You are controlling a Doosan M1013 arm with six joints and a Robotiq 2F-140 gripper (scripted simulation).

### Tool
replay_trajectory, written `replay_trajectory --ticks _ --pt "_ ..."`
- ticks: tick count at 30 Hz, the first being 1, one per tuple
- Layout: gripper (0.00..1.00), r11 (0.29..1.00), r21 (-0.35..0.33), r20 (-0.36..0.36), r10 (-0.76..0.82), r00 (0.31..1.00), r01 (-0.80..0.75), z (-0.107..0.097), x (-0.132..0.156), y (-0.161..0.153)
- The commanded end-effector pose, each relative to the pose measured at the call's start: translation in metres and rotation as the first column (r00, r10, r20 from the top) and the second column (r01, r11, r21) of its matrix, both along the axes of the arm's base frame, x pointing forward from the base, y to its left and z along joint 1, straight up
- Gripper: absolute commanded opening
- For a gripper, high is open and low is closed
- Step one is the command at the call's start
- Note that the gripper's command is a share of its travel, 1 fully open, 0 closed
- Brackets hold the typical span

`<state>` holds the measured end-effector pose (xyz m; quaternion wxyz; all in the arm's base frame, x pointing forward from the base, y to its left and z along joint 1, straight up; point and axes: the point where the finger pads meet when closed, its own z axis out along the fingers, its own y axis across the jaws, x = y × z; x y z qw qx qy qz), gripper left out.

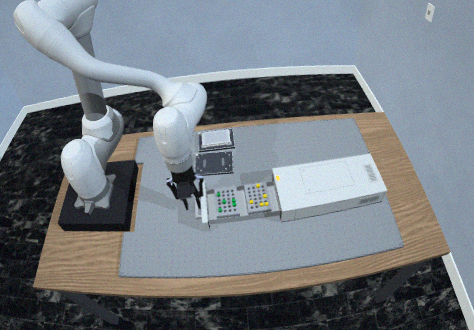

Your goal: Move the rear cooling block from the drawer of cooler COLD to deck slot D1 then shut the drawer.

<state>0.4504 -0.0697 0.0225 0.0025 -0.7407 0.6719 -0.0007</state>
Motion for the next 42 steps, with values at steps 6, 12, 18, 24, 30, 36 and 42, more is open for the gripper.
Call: replay_trajectory --ticks 6,12,18,24,30,36,42 --pt "0.34 1.000 0.000 0.000 0.000 1.000 0.000 0.010 0.000 0.000" --pt "0.34 1.000 0.000 0.000 0.000 1.000 0.000 0.018 0.000 0.000" --pt "0.34 1.000 0.000 0.000 0.000 1.000 0.000 0.023 0.000 0.000" --pt "0.34 1.000 0.000 0.000 0.000 1.000 0.000 0.031 0.000 0.000" --pt "0.34 1.000 0.000 0.000 0.000 1.000 0.000 0.039 0.001 0.000" --pt "0.34 1.000 0.000 0.000 0.000 1.000 0.000 0.044 0.001 0.000" --pt "0.34 1.000 0.000 0.000 0.000 1.000 0.000 0.052 0.001 0.000"
